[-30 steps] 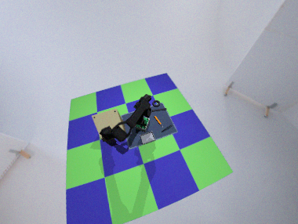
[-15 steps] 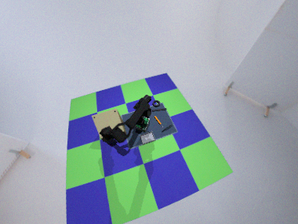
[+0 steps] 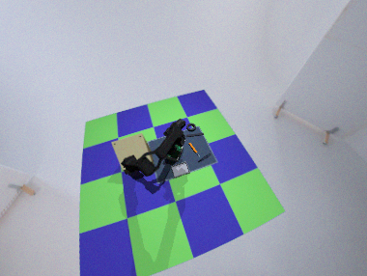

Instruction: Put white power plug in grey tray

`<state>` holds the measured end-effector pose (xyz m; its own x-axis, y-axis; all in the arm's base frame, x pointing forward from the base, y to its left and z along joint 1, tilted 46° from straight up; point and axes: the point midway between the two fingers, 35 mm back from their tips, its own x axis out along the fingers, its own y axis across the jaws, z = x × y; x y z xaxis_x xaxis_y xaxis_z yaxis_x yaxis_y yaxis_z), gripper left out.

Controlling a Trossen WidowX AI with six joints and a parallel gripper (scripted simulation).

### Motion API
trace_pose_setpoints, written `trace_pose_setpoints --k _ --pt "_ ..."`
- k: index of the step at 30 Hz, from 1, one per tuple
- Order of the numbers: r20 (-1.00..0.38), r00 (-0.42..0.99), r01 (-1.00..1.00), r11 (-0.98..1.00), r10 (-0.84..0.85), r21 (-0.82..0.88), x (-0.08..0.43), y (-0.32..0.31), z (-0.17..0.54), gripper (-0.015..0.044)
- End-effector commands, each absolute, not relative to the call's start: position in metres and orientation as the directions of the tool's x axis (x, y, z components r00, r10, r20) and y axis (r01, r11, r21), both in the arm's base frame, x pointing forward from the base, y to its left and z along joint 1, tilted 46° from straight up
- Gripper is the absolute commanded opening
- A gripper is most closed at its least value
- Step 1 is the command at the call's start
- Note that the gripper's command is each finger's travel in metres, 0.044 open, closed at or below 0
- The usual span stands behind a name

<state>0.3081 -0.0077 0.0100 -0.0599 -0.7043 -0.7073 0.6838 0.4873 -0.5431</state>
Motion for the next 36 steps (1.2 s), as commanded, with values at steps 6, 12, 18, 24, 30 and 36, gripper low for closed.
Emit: trace_pose_setpoints --k 6,12,18,24,30,36 --pt "-0.704 -0.058 0.678 0.489 -0.708 -0.548 0.308 -0.009 0.008 0.0118" --pt "-0.704 -0.058 0.678 0.489 -0.708 -0.548 0.308 -0.009 0.008 0.0" --pt "-0.704 -0.058 0.678 0.489 -0.708 -0.548 0.308 -0.009 0.008 0.0" --pt "-0.704 -0.058 0.678 0.489 -0.708 -0.548 0.308 -0.004 0.013 0.0" --pt "-0.665 -0.105 0.673 0.439 -0.74 -0.595 0.313 0.009 0.02 0.0" --pt "-0.687 -0.078 0.676 0.468 -0.722 -0.569 0.311 0.008 0.022 0.0"
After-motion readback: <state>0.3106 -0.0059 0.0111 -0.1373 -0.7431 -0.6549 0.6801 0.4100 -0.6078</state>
